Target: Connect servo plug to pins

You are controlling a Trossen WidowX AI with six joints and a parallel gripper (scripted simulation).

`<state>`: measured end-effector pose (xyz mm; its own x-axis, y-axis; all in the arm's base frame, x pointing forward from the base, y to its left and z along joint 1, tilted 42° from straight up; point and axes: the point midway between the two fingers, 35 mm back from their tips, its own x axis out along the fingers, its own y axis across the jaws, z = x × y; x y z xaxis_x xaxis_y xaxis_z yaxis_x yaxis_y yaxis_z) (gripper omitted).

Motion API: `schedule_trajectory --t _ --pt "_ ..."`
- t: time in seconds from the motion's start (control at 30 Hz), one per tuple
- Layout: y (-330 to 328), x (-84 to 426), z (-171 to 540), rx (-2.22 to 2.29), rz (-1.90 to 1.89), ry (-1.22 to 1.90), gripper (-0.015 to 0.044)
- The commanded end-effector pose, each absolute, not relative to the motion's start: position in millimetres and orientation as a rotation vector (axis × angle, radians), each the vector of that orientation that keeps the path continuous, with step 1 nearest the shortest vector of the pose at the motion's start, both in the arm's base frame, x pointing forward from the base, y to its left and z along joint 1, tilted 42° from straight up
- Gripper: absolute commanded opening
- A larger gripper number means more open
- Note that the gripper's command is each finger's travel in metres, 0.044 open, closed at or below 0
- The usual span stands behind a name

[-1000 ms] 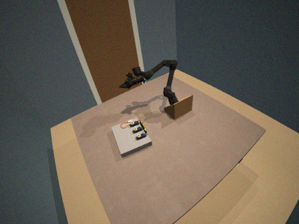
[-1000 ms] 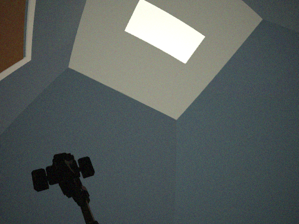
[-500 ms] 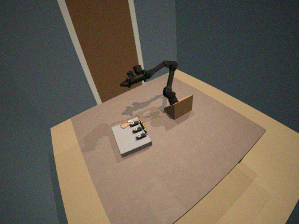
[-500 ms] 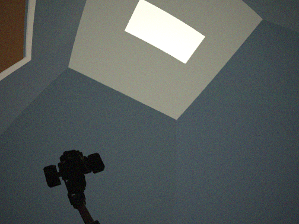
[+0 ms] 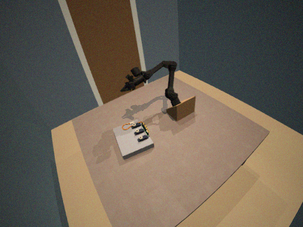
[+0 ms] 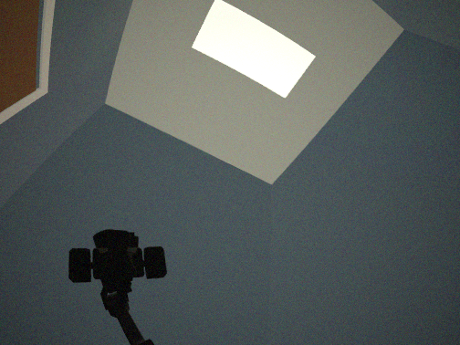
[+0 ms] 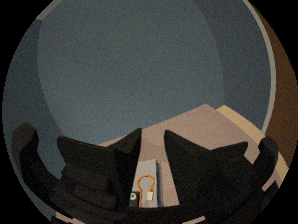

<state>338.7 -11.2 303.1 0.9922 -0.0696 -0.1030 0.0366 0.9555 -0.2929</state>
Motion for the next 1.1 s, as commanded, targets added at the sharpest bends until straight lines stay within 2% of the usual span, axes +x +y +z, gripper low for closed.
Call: schedule_trajectory --t 0.0,1.07 --pt "-14 346 297 -0.394 -0.063 0.168 0.0115" --pt "-34 386 227 -1.188 0.097 0.660 0.0115"
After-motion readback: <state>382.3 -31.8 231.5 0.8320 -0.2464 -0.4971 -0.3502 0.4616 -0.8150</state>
